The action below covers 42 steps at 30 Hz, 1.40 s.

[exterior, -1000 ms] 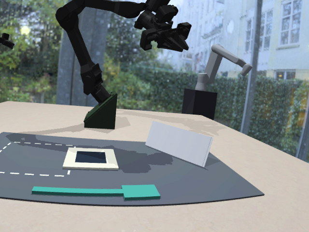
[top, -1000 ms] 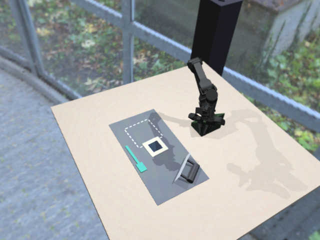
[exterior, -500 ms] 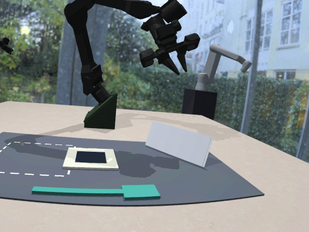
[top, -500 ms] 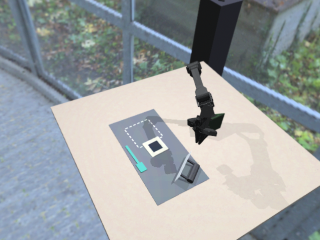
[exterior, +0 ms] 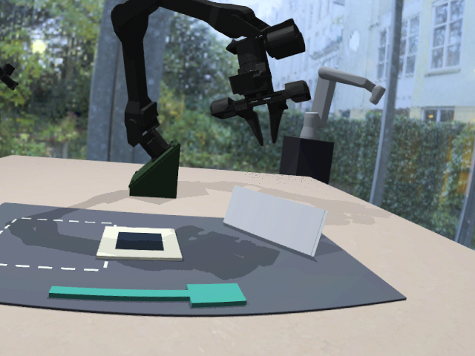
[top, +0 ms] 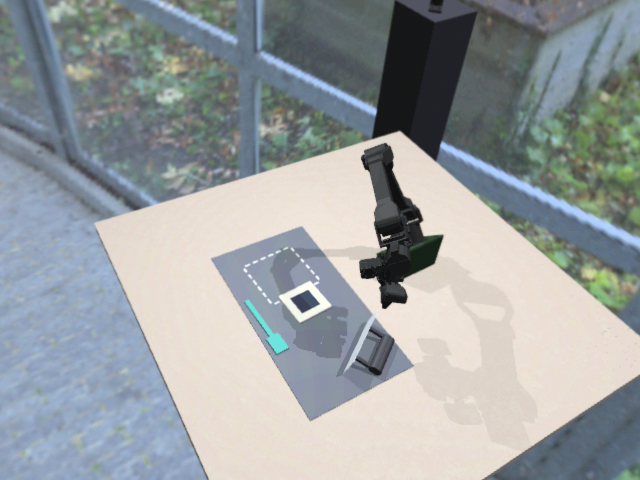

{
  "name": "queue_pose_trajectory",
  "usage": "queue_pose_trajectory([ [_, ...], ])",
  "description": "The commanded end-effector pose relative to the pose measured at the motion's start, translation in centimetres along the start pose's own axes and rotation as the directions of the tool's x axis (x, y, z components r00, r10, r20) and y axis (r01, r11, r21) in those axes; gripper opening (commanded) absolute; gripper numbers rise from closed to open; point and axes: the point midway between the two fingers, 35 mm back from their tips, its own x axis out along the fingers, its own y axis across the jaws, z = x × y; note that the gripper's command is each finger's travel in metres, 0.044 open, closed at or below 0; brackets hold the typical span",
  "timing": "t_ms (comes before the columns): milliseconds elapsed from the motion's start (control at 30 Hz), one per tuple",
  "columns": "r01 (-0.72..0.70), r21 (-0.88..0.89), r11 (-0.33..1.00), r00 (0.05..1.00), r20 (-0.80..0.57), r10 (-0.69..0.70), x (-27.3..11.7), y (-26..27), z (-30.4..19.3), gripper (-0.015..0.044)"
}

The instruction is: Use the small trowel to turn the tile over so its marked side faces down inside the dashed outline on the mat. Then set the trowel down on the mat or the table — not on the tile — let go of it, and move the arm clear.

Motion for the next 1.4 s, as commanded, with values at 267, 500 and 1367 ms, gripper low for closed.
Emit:
queue_pose_trajectory([
  [267, 0.251, 0.313, 0.916, 0.968, -0.076, -0.239, 3.1, -2.3, 0.3, 0.0100],
  [500, 0.319, 0.390, 0.864, 0.947, -0.096, -0.306, 3.9, -3.1, 0.4, 0.0100],
  [1367, 0.320, 0.387, 0.865, 0.947, -0.095, -0.308, 6.2, -4.3, -0.3, 0.0100],
])
